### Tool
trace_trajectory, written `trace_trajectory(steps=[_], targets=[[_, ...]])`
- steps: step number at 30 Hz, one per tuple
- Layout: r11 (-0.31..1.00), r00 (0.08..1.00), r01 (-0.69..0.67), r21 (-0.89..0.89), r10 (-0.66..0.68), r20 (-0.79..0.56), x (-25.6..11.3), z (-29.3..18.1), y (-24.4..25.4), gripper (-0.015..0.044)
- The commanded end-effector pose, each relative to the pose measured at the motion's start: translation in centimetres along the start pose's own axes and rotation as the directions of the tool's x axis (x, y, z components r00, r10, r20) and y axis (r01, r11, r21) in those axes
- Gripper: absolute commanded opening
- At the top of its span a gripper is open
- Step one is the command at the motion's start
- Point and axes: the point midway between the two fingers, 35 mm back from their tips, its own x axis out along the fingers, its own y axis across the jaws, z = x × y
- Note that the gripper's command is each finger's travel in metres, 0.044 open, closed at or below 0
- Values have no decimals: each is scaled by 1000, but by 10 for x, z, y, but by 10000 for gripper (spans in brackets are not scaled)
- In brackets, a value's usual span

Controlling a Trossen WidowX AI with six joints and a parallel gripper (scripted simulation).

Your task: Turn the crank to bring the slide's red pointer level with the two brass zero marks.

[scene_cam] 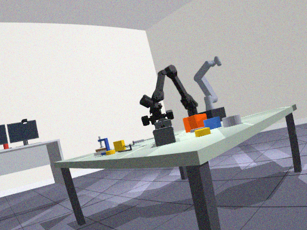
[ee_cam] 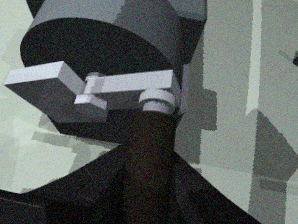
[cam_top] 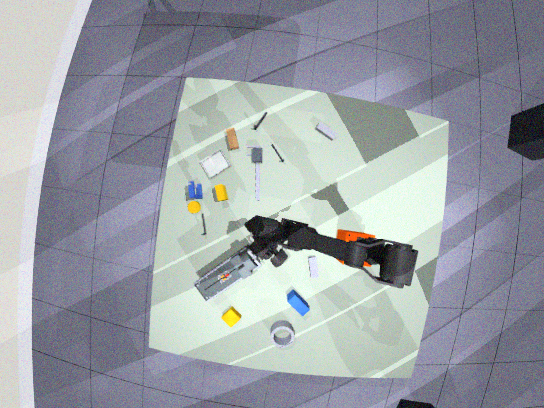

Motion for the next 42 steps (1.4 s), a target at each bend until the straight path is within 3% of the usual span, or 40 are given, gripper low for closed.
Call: trace_trajectory(steps=[1, 42], targets=[[1000, 1000, 7, 2, -7, -7, 6, -6, -4, 0], [1000, 1000, 6, 2, -6, -7, 26, -27, 7, 0]])
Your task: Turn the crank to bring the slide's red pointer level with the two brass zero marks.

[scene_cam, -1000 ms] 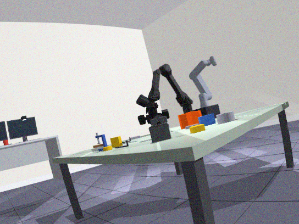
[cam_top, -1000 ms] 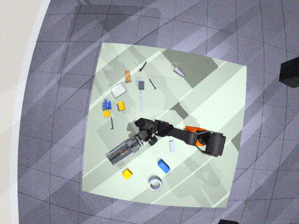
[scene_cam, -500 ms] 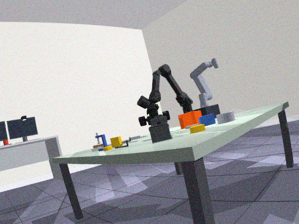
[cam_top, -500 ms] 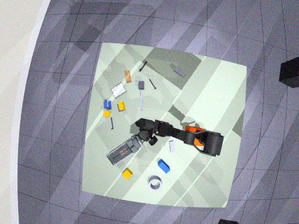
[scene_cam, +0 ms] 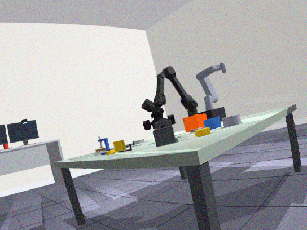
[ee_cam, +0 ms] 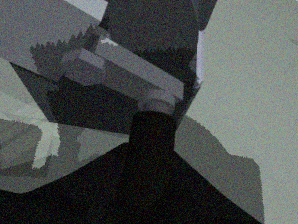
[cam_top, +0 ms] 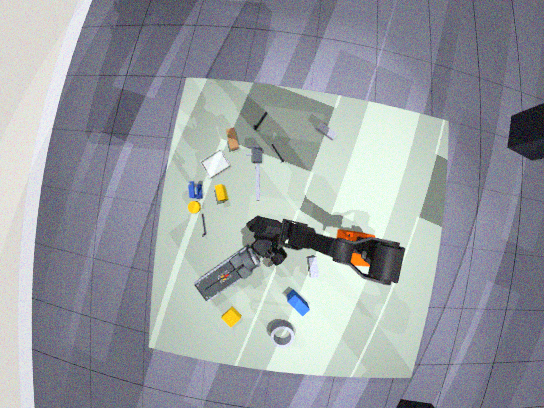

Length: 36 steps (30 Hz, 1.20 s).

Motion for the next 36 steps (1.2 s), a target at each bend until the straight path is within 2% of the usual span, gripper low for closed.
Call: trace_trajectory(steps=[1, 36], targets=[[1000, 1000, -9, 5, 9, -17, 6, -6, 5, 0], [1000, 1000, -10, 5, 10, -17, 9, -9, 10, 0]])
